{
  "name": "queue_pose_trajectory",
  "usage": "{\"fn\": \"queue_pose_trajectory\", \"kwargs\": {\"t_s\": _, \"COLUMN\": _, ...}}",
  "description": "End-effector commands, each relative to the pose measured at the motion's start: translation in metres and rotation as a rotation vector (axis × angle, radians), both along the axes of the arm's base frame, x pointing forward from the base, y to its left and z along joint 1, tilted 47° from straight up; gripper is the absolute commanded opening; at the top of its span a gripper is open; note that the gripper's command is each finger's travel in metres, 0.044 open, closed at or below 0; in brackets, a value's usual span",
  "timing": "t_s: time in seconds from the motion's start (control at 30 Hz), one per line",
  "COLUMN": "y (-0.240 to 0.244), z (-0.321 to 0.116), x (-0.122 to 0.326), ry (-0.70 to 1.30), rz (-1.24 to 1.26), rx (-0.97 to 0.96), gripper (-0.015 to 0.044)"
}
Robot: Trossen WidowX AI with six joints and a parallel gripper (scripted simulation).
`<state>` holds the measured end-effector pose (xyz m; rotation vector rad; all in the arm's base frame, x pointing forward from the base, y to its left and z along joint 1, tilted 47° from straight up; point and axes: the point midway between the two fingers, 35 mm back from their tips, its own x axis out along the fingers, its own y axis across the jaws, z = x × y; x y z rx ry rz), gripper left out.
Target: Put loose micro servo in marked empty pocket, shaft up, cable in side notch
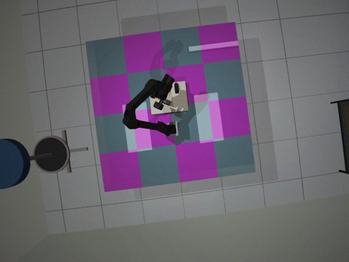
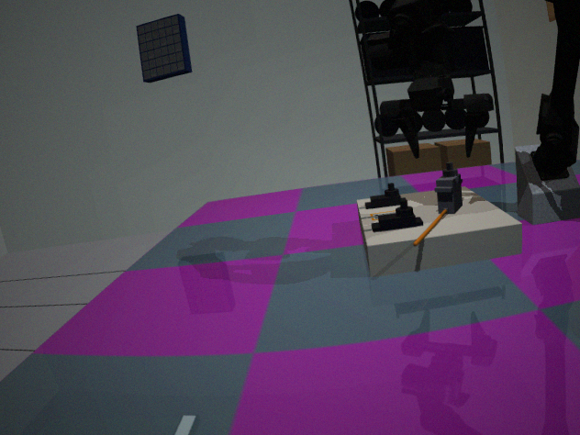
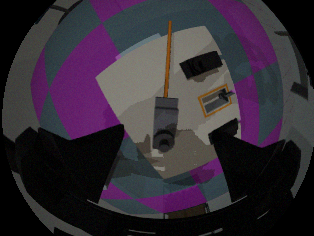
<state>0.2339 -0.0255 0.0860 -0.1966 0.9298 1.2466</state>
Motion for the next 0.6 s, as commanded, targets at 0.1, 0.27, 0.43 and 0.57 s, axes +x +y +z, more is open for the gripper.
{"fn": "queue_pose_trajectory", "kwargs": {"t_s": 0.1, "y": 0.017, "z": -0.016, "x": -0.002, "ry": 0.014, "rz": 0.0, "rx": 0.004, "gripper": 0.044}}
{"fn": "queue_pose_trajectory", "kwargs": {"t_s": 0.27, "y": 0.019, "z": -0.018, "x": -0.002, "ry": 0.014, "rz": 0.0, "rx": 0.004, "gripper": 0.044}}
{"fn": "queue_pose_trajectory", "kwargs": {"t_s": 0.43, "y": 0.024, "z": -0.022, "x": -0.002, "ry": 0.014, "rz": 0.0, "rx": 0.004, "gripper": 0.044}}
{"fn": "queue_pose_trajectory", "kwargs": {"t_s": 0.57, "y": 0.028, "z": -0.027, "x": -0.002, "ry": 0.014, "rz": 0.0, "rx": 0.005, "gripper": 0.044}}
